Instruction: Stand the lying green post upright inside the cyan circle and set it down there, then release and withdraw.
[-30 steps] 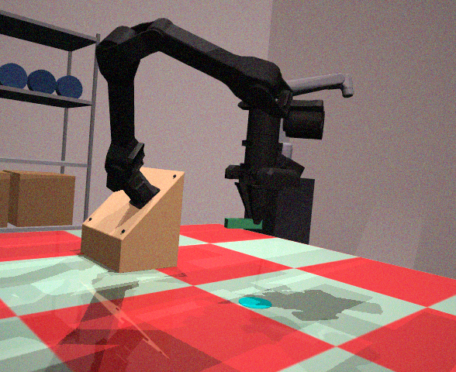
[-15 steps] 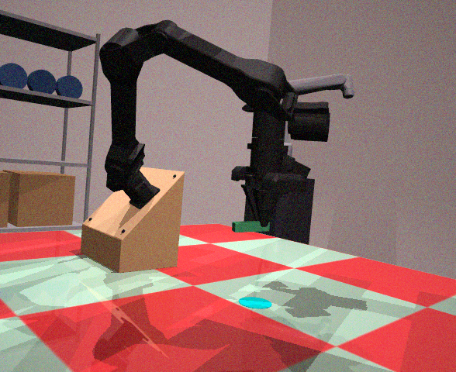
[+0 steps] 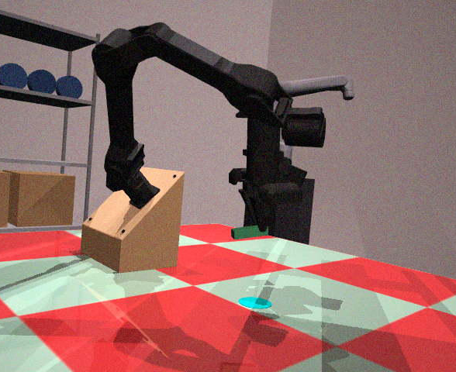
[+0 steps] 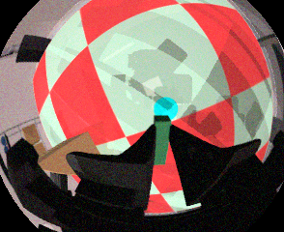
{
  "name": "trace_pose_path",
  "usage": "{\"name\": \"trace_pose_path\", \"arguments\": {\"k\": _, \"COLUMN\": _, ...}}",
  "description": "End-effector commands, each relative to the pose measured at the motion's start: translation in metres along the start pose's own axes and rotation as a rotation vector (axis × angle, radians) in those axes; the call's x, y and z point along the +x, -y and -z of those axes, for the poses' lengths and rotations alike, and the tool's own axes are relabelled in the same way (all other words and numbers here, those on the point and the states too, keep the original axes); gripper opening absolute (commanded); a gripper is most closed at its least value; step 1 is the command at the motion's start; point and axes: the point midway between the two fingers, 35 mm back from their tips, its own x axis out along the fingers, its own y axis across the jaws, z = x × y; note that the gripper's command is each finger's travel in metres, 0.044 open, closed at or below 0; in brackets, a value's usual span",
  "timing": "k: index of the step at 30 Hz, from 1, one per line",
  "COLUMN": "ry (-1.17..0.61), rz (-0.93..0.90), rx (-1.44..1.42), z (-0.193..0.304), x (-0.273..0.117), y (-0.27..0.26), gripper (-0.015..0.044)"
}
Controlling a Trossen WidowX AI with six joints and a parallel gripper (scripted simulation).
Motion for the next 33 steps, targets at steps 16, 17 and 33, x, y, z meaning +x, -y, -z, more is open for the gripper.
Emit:
{"name": "trace_pose_path", "arguments": {"k": 16, "ry": 0.111, "rz": -0.088, "rx": -0.008, "z": 0.001, "x": 0.01, "y": -0.006, "gripper": 0.0023}}
{"name": "trace_pose_path", "arguments": {"k": 17, "ry": 0.117, "rz": -0.092, "rx": -0.008, "z": 0.001, "x": 0.011, "y": -0.006, "gripper": 0.0023}}
{"name": "trace_pose_path", "arguments": {"k": 33, "ry": 0.222, "rz": -0.151, "rx": -0.011, "z": 0.001, "x": 0.017, "y": -0.009, "gripper": 0.0023}}
